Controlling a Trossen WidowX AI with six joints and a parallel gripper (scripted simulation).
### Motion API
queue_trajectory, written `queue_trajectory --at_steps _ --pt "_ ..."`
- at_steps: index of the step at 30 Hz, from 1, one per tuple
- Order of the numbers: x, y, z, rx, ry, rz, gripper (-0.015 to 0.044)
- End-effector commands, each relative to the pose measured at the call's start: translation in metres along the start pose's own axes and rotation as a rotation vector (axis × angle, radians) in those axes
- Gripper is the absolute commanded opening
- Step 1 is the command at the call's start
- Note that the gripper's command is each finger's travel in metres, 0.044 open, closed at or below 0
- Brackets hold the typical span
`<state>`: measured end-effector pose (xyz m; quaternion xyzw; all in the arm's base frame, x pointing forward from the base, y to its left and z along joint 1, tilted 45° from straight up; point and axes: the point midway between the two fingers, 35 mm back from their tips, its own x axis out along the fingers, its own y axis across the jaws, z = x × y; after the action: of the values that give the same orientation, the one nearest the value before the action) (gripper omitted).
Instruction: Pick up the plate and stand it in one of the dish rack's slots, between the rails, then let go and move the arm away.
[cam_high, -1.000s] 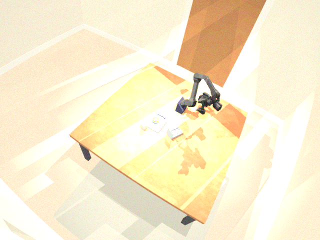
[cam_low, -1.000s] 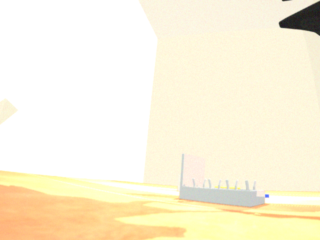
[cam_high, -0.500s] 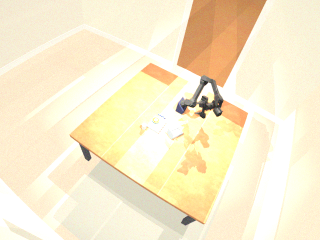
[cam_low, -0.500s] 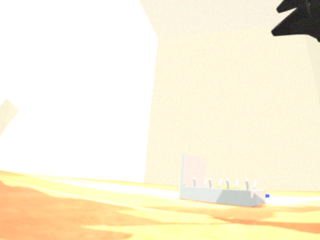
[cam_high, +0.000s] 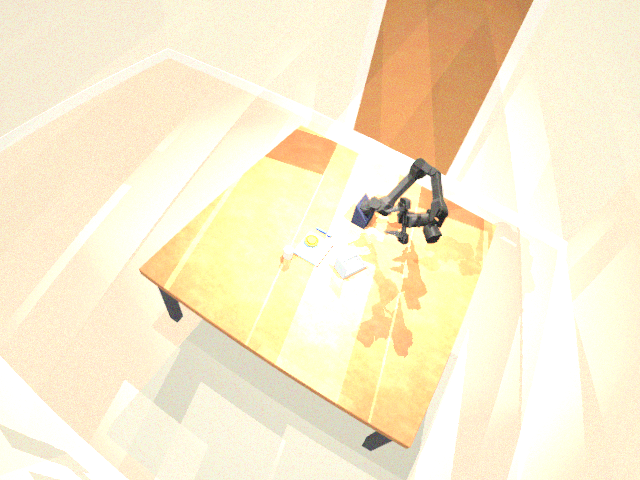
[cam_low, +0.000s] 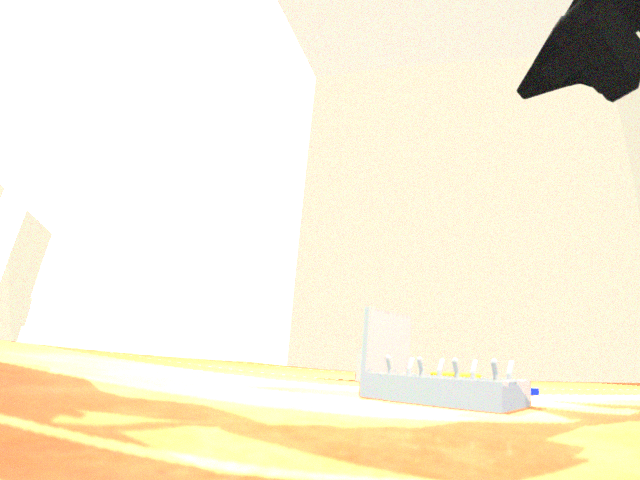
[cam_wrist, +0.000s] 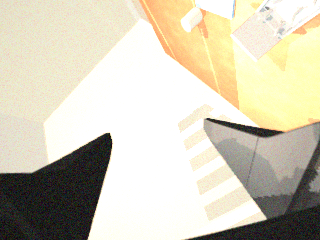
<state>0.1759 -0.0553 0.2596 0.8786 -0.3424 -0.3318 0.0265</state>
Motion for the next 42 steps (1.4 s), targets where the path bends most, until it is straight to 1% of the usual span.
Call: queue_trajectory --at_steps 1,22,42 --pt "0.005 -0.004 -0.001 0.052 -0.054 0.008 0.0400" --pt "0.053 -0.022 0.010 0.400 -0.414 0.142 0.0400" --pt "0.104 -0.028 0.024 0.868 -0.694 0.326 0.0400"
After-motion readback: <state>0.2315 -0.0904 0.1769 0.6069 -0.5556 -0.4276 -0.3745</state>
